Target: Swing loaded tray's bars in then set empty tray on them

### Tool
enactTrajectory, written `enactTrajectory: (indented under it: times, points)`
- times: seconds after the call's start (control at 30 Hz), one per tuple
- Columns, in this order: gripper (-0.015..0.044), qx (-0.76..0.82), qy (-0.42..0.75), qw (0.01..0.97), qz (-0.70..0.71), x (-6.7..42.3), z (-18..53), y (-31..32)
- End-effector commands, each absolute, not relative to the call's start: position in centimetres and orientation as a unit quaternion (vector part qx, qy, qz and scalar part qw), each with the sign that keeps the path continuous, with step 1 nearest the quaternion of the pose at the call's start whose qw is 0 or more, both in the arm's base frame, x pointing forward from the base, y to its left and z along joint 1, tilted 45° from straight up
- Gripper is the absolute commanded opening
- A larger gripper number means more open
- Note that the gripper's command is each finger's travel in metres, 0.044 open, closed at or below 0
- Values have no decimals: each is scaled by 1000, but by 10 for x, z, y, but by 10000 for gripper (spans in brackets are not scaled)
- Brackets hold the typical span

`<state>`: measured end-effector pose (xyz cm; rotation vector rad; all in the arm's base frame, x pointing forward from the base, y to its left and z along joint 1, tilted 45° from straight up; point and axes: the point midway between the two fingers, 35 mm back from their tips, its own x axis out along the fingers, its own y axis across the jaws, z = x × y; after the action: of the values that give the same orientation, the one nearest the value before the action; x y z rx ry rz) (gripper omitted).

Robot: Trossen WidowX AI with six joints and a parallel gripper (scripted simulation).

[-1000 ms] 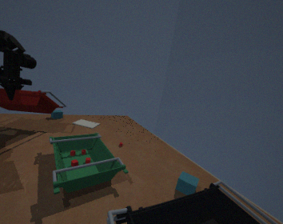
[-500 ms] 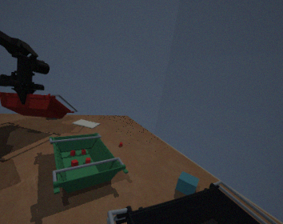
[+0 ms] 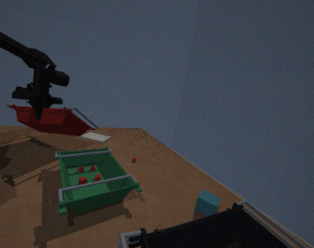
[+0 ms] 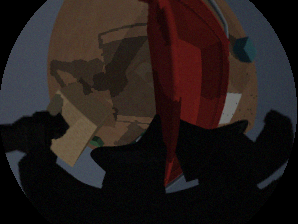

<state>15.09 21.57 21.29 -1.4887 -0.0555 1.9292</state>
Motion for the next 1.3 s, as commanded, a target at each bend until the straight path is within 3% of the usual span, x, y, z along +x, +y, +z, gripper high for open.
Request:
enactTrajectory:
  times: [0.0, 1.27]
  points:
    - [0, -569, -7, 360, 739, 169, 211, 211]
    - [0, -465, 134, 455, 747, 283, 130, 134]
